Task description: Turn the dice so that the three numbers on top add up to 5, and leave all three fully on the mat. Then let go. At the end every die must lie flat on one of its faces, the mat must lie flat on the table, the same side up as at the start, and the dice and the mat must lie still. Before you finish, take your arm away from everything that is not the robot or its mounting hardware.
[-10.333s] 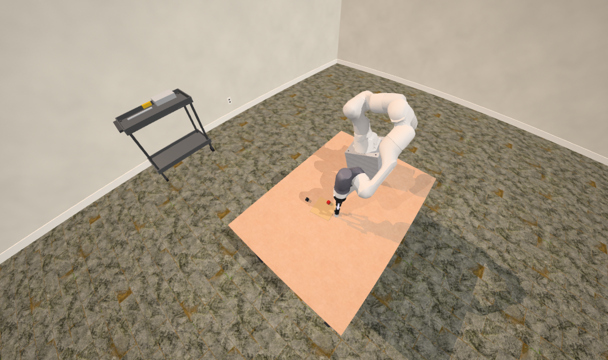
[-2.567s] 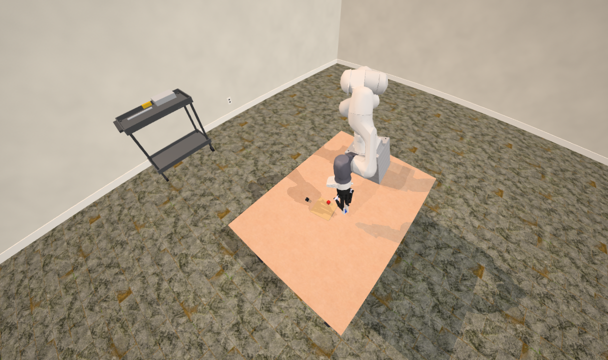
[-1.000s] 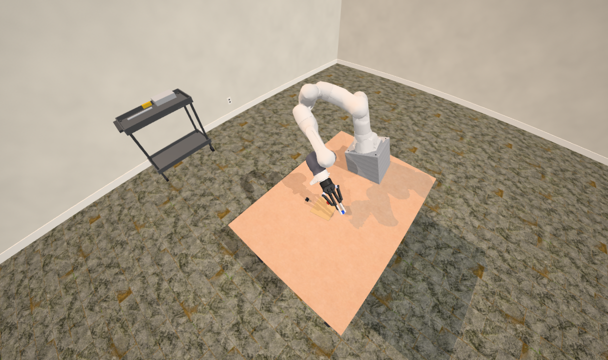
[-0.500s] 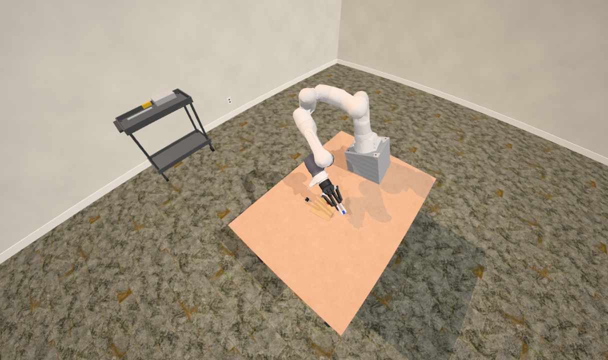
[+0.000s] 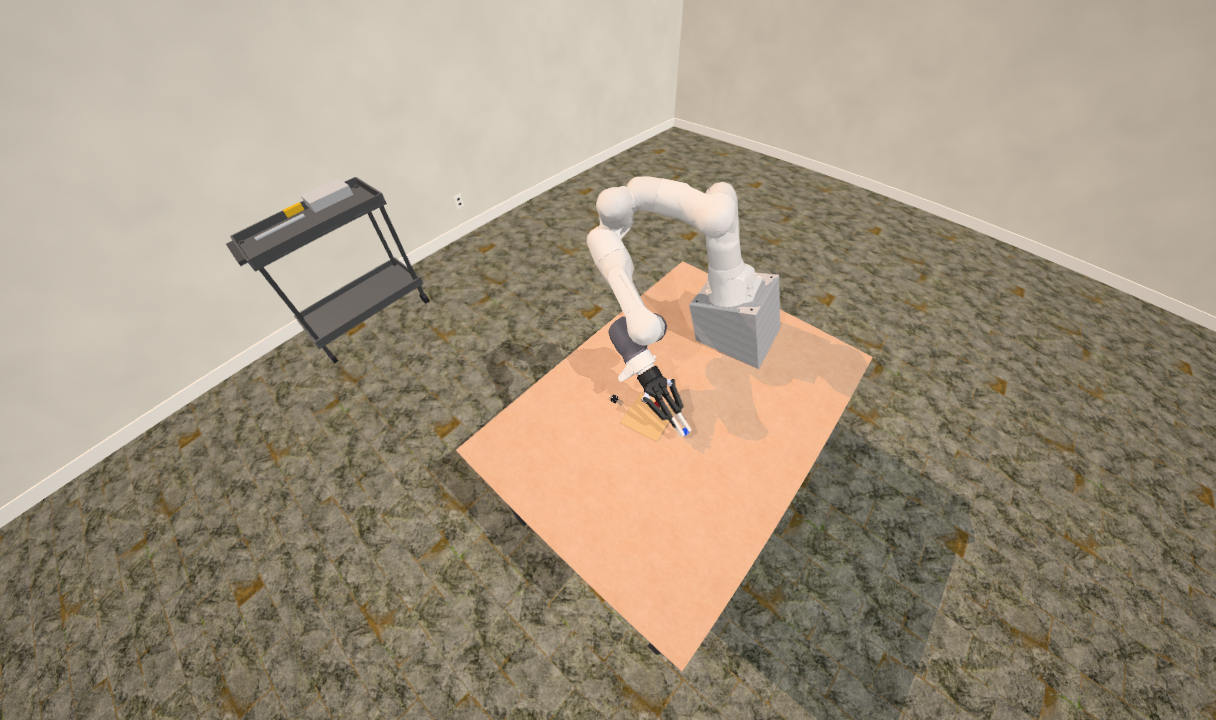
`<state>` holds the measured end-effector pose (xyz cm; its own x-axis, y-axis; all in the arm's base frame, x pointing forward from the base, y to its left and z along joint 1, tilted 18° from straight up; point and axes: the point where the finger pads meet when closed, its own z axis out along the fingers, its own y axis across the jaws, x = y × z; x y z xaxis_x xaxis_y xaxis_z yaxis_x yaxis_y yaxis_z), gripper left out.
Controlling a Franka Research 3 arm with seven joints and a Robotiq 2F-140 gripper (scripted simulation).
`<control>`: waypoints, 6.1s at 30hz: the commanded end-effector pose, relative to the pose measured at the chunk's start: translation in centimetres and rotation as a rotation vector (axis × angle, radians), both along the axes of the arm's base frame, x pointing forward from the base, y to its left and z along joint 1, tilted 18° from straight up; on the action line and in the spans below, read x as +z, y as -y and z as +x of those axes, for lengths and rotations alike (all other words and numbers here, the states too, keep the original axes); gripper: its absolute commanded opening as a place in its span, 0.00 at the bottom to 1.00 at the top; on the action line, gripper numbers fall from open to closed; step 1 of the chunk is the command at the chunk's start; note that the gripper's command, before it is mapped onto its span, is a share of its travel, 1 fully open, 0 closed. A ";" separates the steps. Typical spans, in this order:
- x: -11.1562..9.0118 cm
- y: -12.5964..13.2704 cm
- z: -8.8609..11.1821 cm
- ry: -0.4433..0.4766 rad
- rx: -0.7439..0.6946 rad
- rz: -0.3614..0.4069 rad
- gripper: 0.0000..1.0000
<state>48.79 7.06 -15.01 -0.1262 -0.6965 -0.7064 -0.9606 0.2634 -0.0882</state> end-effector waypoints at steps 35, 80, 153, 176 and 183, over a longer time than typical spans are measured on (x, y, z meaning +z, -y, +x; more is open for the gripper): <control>-2.7 0.6 0.0 0.015 0.023 -0.002 0.09; -3.9 1.0 0.0 0.015 0.023 -0.002 0.09; -3.9 1.0 0.0 0.015 0.023 -0.002 0.21; -3.9 1.0 0.0 0.015 0.023 -0.002 0.21; -3.5 1.4 -0.1 0.015 0.023 -0.002 0.21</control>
<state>48.83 5.93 -18.74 -0.1031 -0.7006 -0.7060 -0.9642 0.2446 -0.1020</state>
